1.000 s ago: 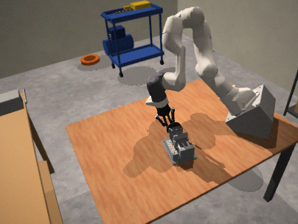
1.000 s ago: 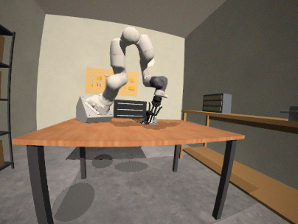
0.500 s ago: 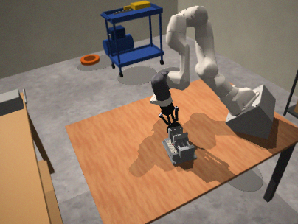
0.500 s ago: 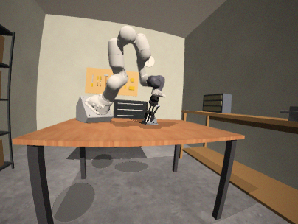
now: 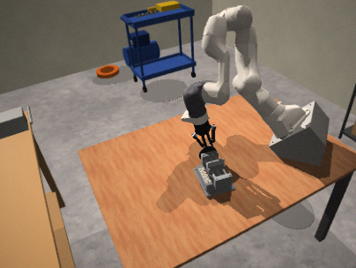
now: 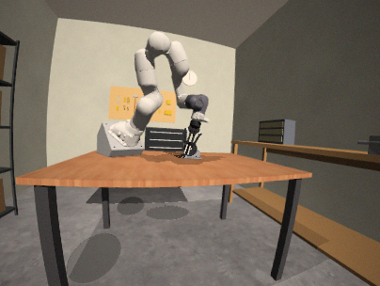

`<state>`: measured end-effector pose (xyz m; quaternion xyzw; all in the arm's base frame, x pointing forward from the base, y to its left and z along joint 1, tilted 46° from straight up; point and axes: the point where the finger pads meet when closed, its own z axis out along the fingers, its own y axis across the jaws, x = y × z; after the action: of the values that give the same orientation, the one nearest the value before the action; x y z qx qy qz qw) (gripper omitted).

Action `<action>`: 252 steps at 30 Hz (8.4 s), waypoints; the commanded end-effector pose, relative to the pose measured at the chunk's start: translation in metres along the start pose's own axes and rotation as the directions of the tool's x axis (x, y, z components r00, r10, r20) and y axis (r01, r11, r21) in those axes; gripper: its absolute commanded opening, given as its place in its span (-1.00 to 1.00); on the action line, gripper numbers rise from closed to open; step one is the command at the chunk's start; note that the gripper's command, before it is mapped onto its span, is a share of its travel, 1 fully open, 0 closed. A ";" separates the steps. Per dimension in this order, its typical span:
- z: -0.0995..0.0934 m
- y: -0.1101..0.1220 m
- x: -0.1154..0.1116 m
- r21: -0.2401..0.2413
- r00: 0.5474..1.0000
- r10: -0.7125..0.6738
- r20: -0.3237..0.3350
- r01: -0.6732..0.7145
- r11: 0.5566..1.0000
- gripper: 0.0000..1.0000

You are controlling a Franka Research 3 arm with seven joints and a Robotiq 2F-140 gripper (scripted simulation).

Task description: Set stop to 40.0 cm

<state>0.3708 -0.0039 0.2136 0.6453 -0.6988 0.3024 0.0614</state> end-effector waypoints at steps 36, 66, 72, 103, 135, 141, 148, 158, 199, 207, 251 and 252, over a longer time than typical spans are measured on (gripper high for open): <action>-0.038 0.012 0.000 -0.014 1.000 -0.001 0.000 0.001 1.000 -0.92; -0.048 0.005 0.000 -0.014 1.000 -0.001 0.000 0.001 1.000 -0.92; -0.049 0.004 0.000 -0.014 1.000 -0.001 0.000 0.001 1.000 -0.92; -0.050 0.003 0.000 -0.014 1.000 -0.001 0.000 0.001 1.000 -0.92; -0.051 0.002 0.000 -0.014 1.000 -0.001 0.000 0.001 1.000 -0.92; -0.051 0.001 0.000 -0.014 1.000 -0.001 0.000 0.001 1.000 -0.92; -0.052 0.000 0.000 -0.014 1.000 -0.001 0.000 0.001 1.000 -0.92; -0.054 -0.003 0.000 -0.014 1.000 -0.001 0.000 0.001 1.000 -0.92; -0.053 -0.036 0.000 -0.014 1.000 -0.001 0.000 0.001 1.000 -0.92; -0.048 -0.043 0.000 -0.014 1.000 -0.001 0.000 0.001 1.000 -0.92; 0.011 -0.013 0.000 -0.014 1.000 -0.001 0.000 0.001 1.000 -0.92; 0.010 -0.011 0.000 -0.014 1.000 -0.001 0.000 0.001 1.000 -0.92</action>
<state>0.3923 -0.0079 0.2135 0.6478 -0.6970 0.3007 0.0637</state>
